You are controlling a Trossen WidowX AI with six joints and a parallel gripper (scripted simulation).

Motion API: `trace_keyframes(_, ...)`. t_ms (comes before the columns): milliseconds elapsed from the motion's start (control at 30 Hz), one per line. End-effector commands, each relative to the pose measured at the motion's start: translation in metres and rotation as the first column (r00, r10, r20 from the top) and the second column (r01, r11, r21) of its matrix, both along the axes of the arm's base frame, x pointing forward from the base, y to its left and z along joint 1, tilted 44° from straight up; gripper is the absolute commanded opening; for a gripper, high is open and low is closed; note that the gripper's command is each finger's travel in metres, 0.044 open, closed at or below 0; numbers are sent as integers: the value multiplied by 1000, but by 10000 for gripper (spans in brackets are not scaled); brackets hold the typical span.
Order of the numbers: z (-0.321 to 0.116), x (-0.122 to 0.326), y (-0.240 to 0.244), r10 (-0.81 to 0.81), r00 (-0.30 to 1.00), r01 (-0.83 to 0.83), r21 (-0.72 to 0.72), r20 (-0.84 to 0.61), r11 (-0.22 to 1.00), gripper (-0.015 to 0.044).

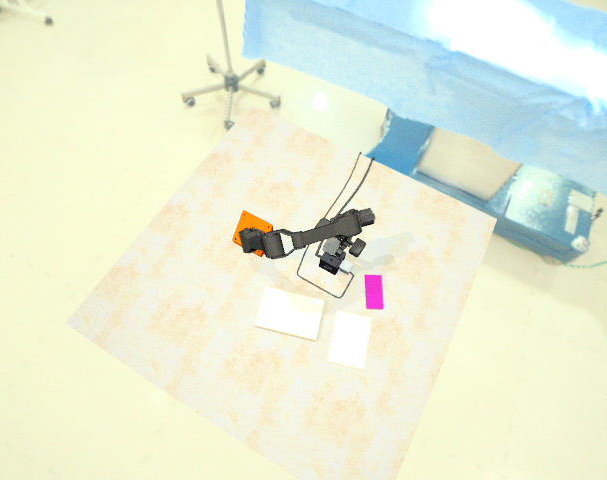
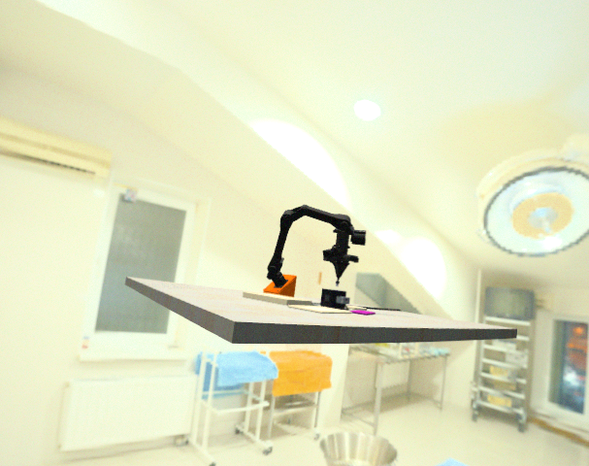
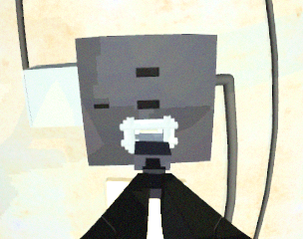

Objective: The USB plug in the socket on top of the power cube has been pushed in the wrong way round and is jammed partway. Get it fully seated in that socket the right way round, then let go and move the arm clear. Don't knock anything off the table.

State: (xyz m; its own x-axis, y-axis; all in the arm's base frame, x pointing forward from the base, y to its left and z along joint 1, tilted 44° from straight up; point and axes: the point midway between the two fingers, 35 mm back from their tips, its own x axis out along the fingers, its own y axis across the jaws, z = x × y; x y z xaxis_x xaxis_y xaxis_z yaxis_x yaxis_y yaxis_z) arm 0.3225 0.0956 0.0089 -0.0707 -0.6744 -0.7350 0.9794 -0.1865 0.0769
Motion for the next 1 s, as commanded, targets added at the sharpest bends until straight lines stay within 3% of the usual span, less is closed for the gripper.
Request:
trace_keyframes(0, -1, 0, 0, 5, 1000, -5, 5, -4, 1000, 0)
trace_keyframes(967, -4, 0, -1, 23, 1000, -23, 14, -19, 1000, 0)
